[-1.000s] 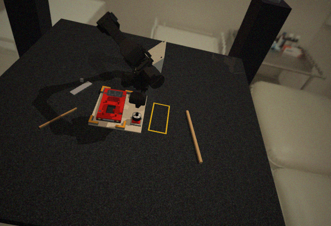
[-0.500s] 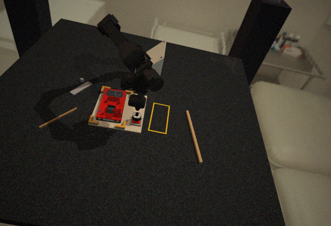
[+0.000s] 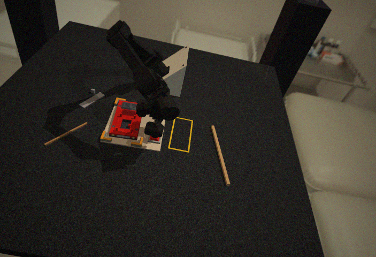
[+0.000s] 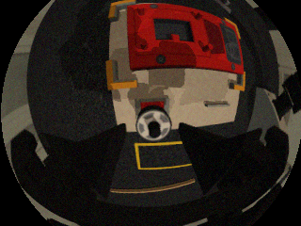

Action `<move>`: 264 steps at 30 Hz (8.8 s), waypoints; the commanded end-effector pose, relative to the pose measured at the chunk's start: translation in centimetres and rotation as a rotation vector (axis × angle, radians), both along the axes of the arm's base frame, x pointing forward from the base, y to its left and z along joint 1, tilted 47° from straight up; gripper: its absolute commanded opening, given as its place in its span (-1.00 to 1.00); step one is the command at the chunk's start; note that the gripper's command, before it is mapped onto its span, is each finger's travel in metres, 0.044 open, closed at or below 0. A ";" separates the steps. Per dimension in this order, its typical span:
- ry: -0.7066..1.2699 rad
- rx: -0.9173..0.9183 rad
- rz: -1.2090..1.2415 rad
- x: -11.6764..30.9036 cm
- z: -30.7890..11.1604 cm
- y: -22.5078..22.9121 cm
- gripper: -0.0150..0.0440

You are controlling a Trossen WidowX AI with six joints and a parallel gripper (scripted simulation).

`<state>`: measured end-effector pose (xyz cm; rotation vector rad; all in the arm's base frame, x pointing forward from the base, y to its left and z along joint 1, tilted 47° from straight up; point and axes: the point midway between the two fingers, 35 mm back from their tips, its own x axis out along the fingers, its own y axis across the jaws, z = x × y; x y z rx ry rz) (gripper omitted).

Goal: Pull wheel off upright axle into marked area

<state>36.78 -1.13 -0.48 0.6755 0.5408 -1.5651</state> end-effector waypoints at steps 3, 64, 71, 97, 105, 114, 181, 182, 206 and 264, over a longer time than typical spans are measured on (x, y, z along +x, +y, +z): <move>0.004 -0.007 0.004 -0.2 -0.6 -0.8 0.53; 0.004 -0.002 0.001 0.0 0.6 0.6 -0.49; 0.004 -0.003 0.001 0.0 0.8 0.8 -0.49; 0.004 -0.003 0.003 0.0 1.4 1.4 -0.49; 0.004 -0.004 0.003 0.0 1.5 1.6 -0.49; 0.004 -0.004 0.003 0.0 1.8 1.8 -0.49; 0.006 0.001 0.005 -5.1 -4.8 10.8 -0.49; 0.006 0.002 0.005 -5.1 -5.0 10.6 -0.49; -0.002 0.005 0.000 -5.3 -10.1 5.1 -0.22; 0.011 0.001 0.005 -13.4 -0.8 11.3 1.00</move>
